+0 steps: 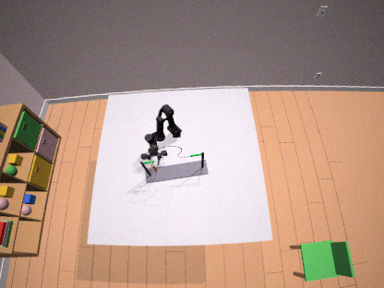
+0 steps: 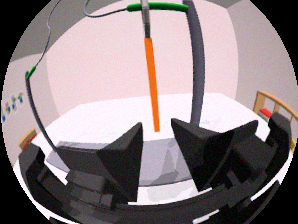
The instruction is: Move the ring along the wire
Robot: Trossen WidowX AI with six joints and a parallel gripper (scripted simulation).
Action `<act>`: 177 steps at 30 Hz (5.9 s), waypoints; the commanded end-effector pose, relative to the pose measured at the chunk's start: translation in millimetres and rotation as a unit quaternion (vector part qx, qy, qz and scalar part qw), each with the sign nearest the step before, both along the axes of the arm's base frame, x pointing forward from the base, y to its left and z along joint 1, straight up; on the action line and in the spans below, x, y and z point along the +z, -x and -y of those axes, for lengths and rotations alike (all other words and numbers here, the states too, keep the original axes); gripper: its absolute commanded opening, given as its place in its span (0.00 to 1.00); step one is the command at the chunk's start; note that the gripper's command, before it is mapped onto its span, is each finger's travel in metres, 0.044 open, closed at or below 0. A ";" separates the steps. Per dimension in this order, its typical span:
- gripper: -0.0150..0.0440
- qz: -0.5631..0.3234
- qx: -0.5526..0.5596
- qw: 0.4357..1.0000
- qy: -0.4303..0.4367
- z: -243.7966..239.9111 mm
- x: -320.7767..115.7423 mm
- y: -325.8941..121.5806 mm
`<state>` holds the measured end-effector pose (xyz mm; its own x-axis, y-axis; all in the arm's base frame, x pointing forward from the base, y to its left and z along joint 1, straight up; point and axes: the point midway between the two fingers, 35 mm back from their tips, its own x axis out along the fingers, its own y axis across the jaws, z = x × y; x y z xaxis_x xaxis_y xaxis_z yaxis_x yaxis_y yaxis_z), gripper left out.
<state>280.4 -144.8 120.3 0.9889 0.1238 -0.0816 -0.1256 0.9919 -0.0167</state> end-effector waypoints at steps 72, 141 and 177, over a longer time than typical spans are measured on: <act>0.00 0.004 0.001 1.000 -0.001 -8.0 -3.4 -56.4; 0.00 0.004 0.013 1.000 -0.020 -45.3 16.9 -52.3; 0.00 -0.047 0.027 0.964 -0.262 -134.1 39.8 -35.1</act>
<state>318.9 -15.8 154.2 0.9742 0.2134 -0.0736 -0.1561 0.8723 0.4635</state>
